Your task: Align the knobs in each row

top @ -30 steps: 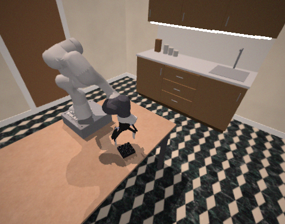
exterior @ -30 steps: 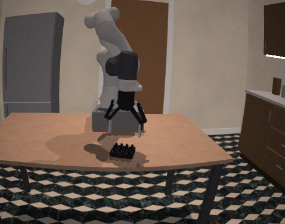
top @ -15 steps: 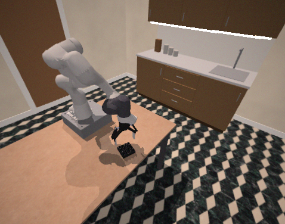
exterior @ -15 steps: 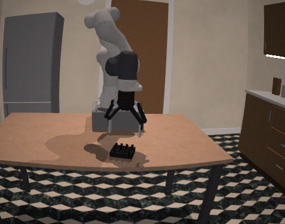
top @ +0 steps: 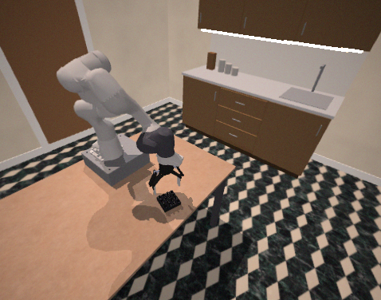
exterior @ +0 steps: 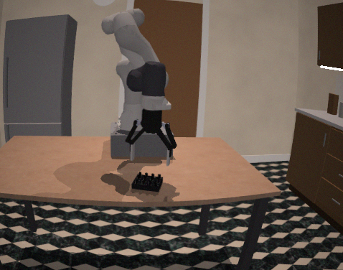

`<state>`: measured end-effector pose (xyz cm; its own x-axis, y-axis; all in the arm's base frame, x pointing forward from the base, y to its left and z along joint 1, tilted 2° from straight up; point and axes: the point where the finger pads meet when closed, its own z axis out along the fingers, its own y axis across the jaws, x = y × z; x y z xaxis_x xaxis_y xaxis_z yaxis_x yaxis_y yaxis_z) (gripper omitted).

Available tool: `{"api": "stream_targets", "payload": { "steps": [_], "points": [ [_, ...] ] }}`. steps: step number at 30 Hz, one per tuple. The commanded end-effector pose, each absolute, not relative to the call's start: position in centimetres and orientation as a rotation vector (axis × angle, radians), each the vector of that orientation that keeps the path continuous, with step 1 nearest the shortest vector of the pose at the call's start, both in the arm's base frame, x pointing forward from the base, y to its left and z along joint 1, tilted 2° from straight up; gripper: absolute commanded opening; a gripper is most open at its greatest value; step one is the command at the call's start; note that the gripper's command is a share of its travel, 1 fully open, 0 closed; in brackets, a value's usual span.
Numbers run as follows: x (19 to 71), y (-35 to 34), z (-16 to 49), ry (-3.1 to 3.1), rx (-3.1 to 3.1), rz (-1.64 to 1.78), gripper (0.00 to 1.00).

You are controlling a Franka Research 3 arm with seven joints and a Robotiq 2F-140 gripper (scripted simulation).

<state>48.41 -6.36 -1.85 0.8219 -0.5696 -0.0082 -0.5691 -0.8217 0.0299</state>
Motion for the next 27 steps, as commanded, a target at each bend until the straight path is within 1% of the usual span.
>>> {"api": "stream_targets", "payload": {
  "steps": [1, 12, 27],
  "points": [
    [48.3, -6.2, -1.9, -0.94, 2.973, -0.029, 1.0],
    [48.0, -6.0, -1.9, -0.94, 2.973, -0.028, 1.0],
    [46.0, -4.9, -1.9, -0.94, 2.973, -0.028, 1.0]
  ]
}}
